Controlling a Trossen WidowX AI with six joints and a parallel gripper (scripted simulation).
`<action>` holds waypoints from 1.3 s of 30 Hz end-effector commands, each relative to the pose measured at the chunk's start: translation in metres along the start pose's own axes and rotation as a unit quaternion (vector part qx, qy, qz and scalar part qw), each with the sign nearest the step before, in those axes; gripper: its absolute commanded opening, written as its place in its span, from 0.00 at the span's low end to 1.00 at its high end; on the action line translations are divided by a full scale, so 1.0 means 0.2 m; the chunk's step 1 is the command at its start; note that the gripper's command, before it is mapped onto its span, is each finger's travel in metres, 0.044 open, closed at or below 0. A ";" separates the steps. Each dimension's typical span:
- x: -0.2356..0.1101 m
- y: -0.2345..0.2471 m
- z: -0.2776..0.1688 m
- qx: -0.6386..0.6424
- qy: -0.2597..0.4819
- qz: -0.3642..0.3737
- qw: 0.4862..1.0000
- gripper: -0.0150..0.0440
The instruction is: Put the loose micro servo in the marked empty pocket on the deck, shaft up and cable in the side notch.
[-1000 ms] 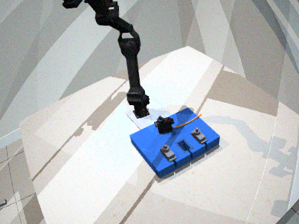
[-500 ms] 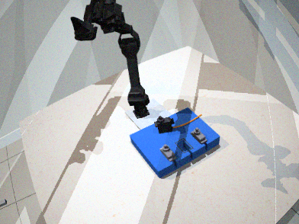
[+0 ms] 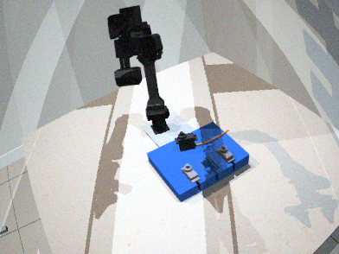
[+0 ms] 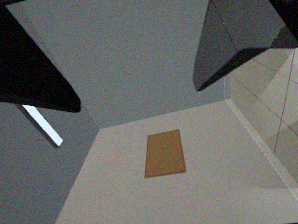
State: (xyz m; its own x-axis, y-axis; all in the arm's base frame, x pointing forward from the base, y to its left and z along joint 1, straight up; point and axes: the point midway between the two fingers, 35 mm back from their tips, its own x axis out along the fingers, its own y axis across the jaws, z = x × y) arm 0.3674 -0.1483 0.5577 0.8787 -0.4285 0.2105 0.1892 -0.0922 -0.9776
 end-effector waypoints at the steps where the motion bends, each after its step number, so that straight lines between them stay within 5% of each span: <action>1: 0.00 0.17 0.09 0.014 -0.025 0.059 0.998 1.00; 18: -0.26 0.90 0.45 0.044 -0.104 0.331 0.937 1.00; 39: -1.01 1.52 0.64 0.004 -0.127 0.633 0.764 1.00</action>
State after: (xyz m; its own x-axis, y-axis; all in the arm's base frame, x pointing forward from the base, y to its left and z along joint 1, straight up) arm 0.3216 0.0153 0.2342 0.4958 0.0006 -0.8684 -0.8391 0.2579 -0.4789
